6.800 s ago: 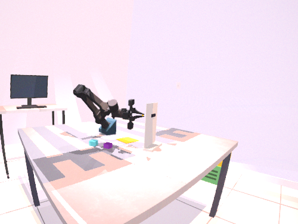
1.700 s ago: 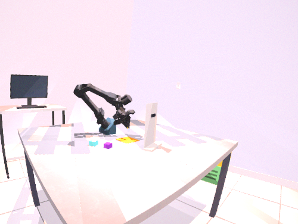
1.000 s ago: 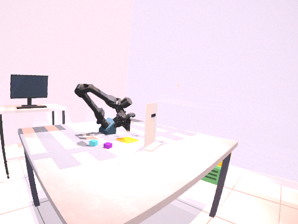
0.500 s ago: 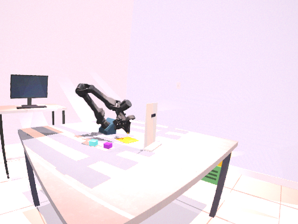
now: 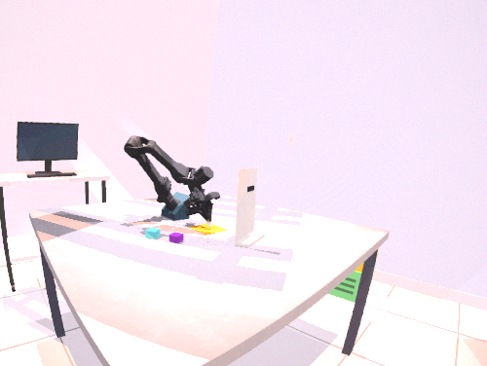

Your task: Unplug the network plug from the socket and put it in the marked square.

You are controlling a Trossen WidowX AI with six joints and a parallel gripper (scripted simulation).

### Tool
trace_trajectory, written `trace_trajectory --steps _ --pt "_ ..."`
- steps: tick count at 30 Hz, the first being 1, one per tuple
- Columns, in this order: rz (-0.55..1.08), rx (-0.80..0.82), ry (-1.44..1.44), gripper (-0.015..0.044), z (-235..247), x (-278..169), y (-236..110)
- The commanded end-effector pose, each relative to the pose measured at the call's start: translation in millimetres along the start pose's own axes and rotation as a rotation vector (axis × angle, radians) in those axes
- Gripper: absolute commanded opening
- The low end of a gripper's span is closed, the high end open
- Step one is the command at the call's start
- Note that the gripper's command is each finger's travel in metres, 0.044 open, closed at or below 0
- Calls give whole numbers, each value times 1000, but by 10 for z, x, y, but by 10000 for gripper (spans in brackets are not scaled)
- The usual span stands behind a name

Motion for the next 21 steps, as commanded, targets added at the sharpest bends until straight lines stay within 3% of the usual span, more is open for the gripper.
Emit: trace_trajectory --steps 1,21 --pt "2 -7 -10 0 -55 -11 33" --pt "2 -8 -10 0 -75 7 103"
Point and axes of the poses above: the point midway between the two fingers, 35 mm back from their tips, its own y axis out along the fingers, its own z axis across the jaws, x = y × z, the point moved 3 cm from there along -y, back along the fingers, and after that the axes turned 12 degrees about -y, right-handed, at the moved point
